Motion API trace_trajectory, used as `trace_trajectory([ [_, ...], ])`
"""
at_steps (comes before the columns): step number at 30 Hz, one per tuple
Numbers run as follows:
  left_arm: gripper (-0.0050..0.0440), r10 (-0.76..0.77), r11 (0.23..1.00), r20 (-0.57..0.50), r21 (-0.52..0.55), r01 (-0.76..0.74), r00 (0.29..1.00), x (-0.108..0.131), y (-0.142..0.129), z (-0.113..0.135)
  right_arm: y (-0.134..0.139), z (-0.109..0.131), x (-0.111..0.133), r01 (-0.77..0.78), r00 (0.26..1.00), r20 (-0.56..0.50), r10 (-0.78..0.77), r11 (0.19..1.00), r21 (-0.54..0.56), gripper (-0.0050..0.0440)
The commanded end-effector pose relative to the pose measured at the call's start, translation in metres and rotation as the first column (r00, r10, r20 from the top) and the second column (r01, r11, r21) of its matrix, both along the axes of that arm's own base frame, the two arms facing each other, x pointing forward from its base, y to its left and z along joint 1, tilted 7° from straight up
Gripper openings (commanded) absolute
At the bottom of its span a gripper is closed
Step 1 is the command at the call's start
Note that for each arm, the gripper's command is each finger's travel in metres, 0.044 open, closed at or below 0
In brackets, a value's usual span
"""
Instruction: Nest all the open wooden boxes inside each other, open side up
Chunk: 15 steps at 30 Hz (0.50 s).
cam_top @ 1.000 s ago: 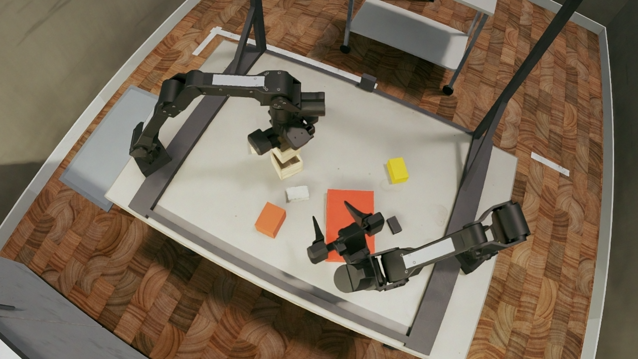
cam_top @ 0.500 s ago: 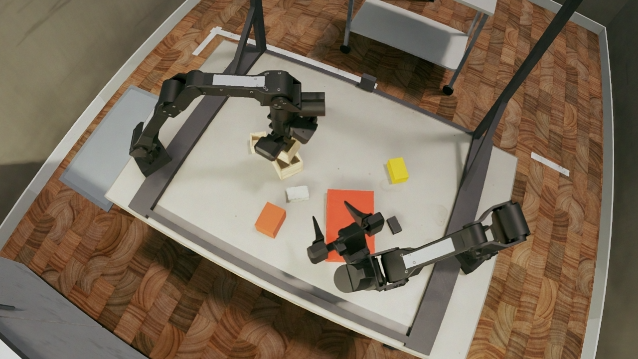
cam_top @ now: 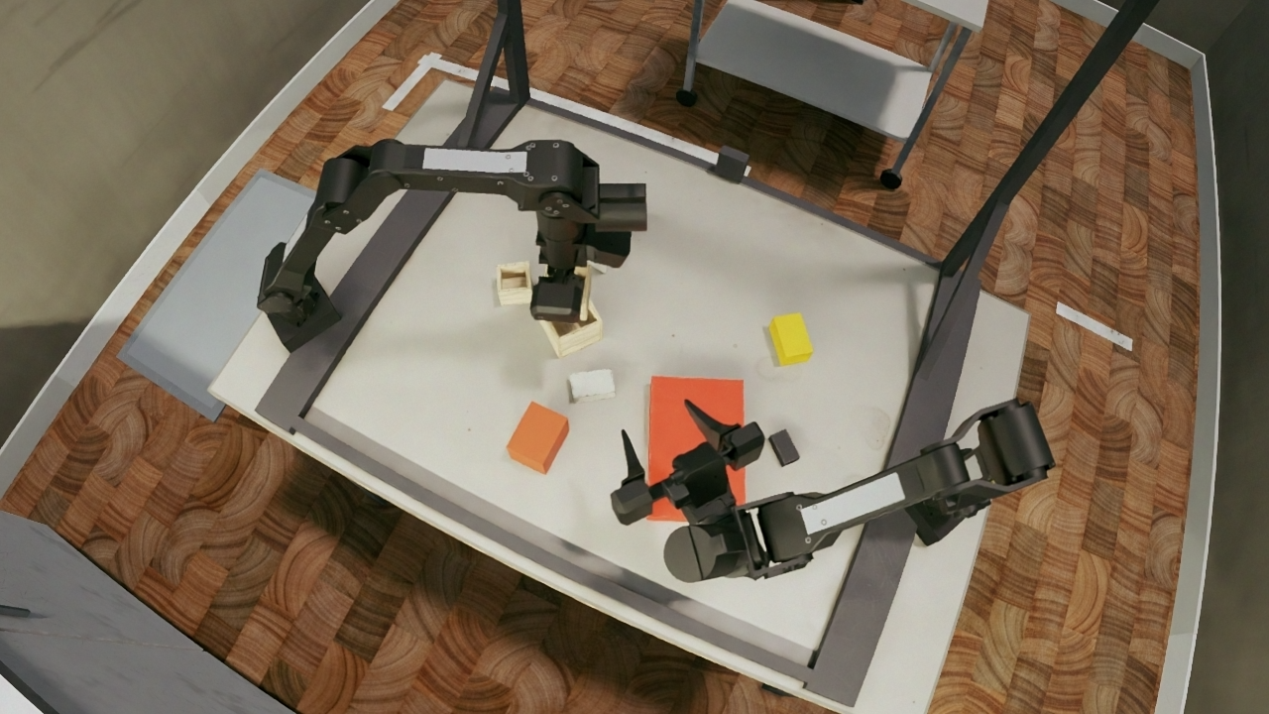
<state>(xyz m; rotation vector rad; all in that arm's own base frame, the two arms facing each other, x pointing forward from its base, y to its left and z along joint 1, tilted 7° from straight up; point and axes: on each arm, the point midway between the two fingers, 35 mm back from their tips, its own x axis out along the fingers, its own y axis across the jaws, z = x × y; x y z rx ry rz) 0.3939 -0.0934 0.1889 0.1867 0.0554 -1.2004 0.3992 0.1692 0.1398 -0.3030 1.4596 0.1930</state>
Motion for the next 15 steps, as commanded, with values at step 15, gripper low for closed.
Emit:
trace_trajectory([
  [15,0.0400,-0.001,1.000,0.018,-0.001,0.001,1.000,-0.0001,0.0003,0.0074,0.0016,0.0037,0.0022,-0.539,0.842,-0.034,0.538,0.840,-0.053,0.0263],
])
